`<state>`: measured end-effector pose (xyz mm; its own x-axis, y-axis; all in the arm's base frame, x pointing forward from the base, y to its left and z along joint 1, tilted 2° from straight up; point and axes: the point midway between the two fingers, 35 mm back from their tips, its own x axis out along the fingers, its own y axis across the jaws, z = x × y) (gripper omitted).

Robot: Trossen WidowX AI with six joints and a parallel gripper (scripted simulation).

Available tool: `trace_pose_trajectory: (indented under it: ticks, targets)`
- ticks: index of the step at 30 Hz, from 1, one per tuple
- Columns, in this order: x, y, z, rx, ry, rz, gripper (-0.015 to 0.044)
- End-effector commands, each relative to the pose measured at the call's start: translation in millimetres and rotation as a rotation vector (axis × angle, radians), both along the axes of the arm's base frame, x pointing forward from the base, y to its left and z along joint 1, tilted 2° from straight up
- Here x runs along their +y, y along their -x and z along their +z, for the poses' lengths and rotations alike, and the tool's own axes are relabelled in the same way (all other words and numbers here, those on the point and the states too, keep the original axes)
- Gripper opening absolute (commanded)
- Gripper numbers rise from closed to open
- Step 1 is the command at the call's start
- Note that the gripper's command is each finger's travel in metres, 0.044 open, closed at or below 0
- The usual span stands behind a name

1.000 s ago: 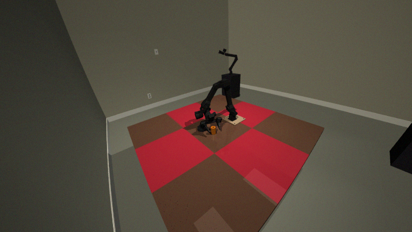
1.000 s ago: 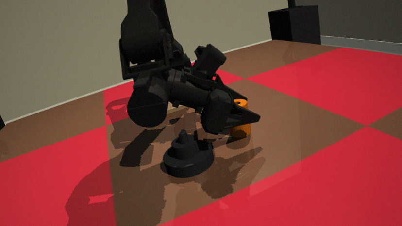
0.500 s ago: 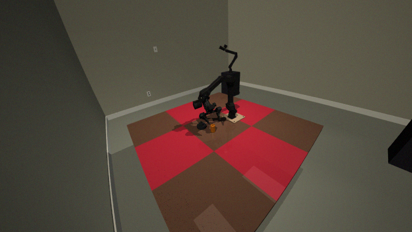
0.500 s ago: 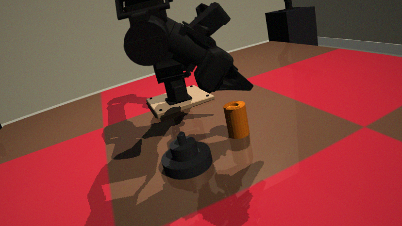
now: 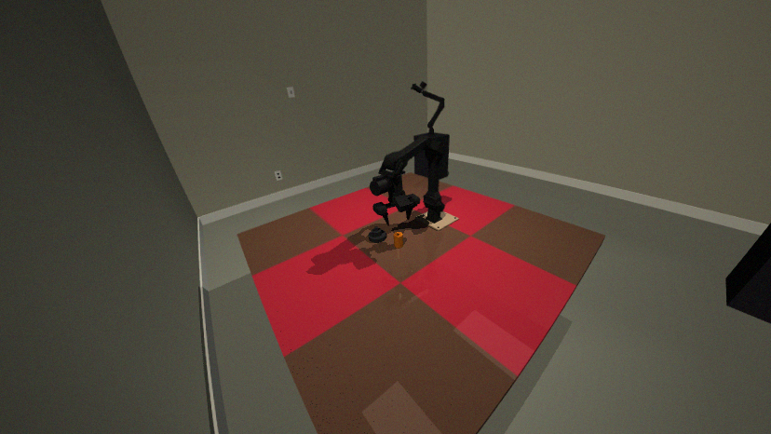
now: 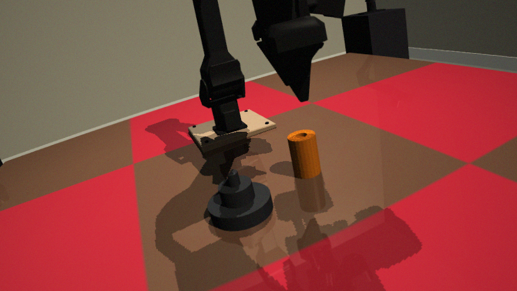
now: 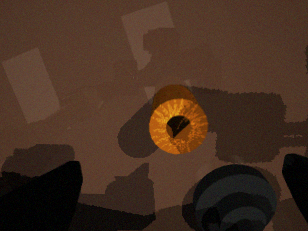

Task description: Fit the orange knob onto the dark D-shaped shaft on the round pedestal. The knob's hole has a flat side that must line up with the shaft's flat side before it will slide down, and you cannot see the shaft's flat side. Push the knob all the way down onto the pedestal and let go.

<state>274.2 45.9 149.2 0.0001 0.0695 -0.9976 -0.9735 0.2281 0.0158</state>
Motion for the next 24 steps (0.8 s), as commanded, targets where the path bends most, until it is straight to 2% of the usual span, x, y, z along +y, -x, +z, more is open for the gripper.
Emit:
trace_pose_trajectory:
  ticks: [1, 7, 19, 24]
  targets:
    - [-3.2, -0.9, 3.7, -0.009, 0.038, -0.016, 0.044]
    - [-3.2, -0.9, 3.6, -0.006, 0.037, -0.082, 0.044]
    - [-3.2, -1.0, 1.9, 0.054, 0.026, -1.24, 0.044]
    - [-3.1, -1.0, 1.8, 0.058, 0.025, -1.306, 0.044]
